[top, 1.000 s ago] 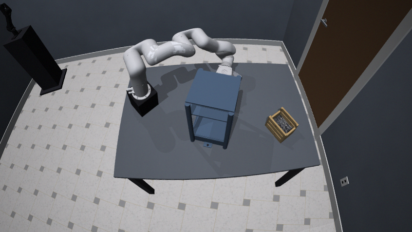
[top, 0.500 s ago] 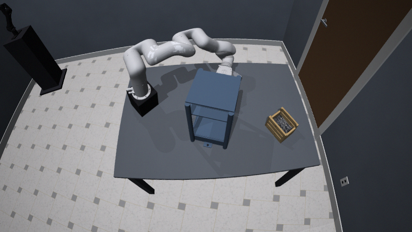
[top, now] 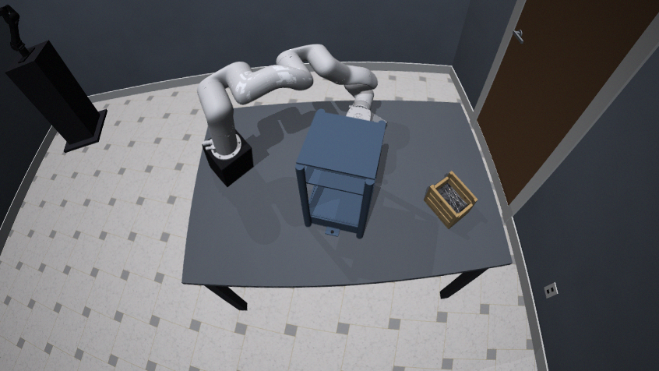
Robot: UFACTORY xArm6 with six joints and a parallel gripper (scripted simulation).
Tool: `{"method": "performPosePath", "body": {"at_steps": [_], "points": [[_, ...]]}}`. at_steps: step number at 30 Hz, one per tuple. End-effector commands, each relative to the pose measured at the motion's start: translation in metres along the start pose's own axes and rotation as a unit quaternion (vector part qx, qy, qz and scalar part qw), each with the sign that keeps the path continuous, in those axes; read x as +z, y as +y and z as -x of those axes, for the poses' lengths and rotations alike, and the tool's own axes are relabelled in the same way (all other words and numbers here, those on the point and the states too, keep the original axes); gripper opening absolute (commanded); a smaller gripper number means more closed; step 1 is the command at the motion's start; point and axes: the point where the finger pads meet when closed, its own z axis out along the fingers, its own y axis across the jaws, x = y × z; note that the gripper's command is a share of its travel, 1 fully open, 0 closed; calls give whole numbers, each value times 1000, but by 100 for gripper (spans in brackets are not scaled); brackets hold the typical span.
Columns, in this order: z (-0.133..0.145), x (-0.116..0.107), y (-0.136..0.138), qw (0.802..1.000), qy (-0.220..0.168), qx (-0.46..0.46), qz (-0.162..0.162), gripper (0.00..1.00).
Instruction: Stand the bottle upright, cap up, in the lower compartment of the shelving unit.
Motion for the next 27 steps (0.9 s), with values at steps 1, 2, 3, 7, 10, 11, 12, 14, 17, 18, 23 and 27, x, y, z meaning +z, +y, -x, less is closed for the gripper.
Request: {"method": "performPosePath", "body": {"at_steps": [1, 2, 3, 7, 10, 11, 12, 14, 17, 18, 23, 27], "points": [[2, 5, 1, 1000, 1, 2, 0, 0], [2, 6, 1, 1000, 1, 2, 0, 0], [2, 8, 1, 1000, 1, 2, 0, 0], [2, 12, 1, 1000, 1, 2, 0, 0], [2, 19, 1, 1000, 1, 2, 0, 0], [2, 21, 1, 1000, 1, 2, 0, 0], [2, 24, 1, 1000, 1, 2, 0, 0], [2, 29, 1, 1000, 1, 2, 0, 0], [1, 37, 1, 1000, 1, 2, 0, 0], [1, 40, 1, 1000, 1, 2, 0, 0], [1, 50, 1, 1000, 1, 2, 0, 0], [1, 63, 1, 1000, 1, 2, 0, 0]]}}
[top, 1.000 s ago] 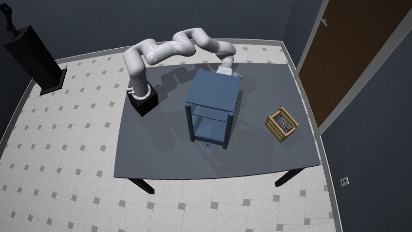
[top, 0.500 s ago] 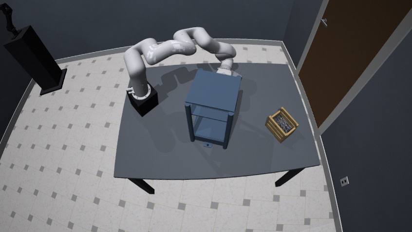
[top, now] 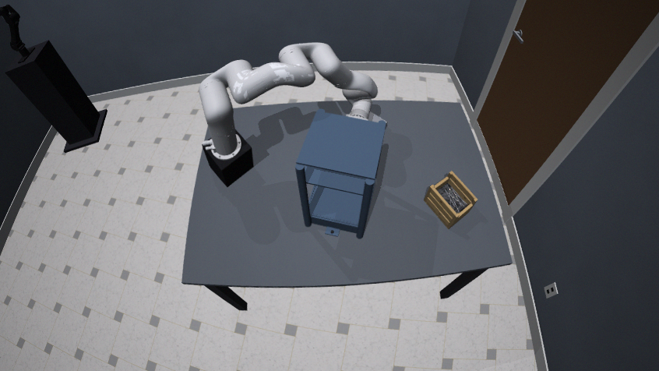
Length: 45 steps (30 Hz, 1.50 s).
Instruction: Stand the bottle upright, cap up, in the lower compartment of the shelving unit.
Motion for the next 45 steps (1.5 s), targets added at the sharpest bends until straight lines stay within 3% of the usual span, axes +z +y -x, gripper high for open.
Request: {"method": "performPosePath", "body": {"at_steps": [1, 10, 23, 45], "points": [[1, 12, 1, 1000, 1, 2, 0, 0], [1, 40, 1, 1000, 1, 2, 0, 0], [1, 64, 1, 1000, 1, 2, 0, 0], [1, 71, 1, 1000, 1, 2, 0, 0]]}}
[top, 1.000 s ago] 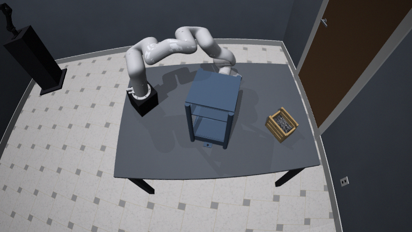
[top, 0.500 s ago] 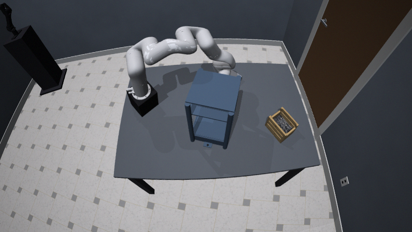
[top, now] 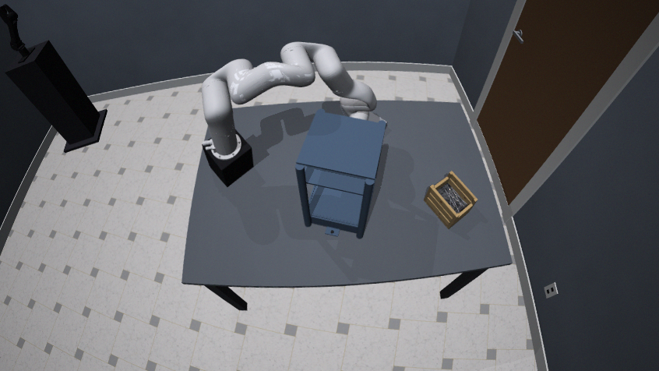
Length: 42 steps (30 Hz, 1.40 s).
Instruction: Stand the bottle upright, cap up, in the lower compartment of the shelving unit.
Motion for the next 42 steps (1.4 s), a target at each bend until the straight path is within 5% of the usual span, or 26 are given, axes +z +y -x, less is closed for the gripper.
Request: {"method": "performPosePath", "body": {"at_steps": [1, 27, 42], "points": [[1, 0, 1, 1000, 1, 2, 0, 0], [1, 0, 2, 1000, 1, 2, 0, 0], [-21, 0, 2, 1000, 1, 2, 0, 0]]}}
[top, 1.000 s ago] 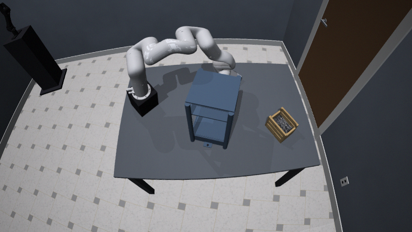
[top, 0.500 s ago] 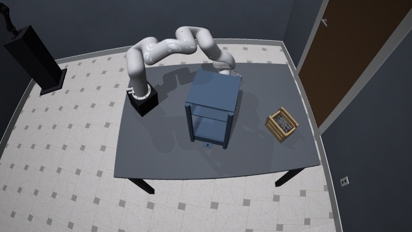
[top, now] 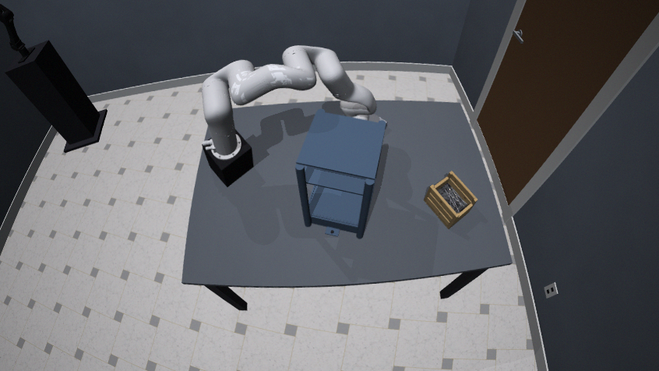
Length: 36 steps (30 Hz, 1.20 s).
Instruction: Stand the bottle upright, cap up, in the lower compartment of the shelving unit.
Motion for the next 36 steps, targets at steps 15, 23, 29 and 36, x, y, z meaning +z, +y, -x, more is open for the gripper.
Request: {"method": "performPosePath", "body": {"at_steps": [15, 23, 29, 36], "points": [[-3, -1, 1, 1000, 1, 2, 0, 13], [-3, -1, 1, 1000, 1, 2, 0, 38], [-3, -1, 1, 1000, 1, 2, 0, 63], [-3, -1, 1, 1000, 1, 2, 0, 63]]}}
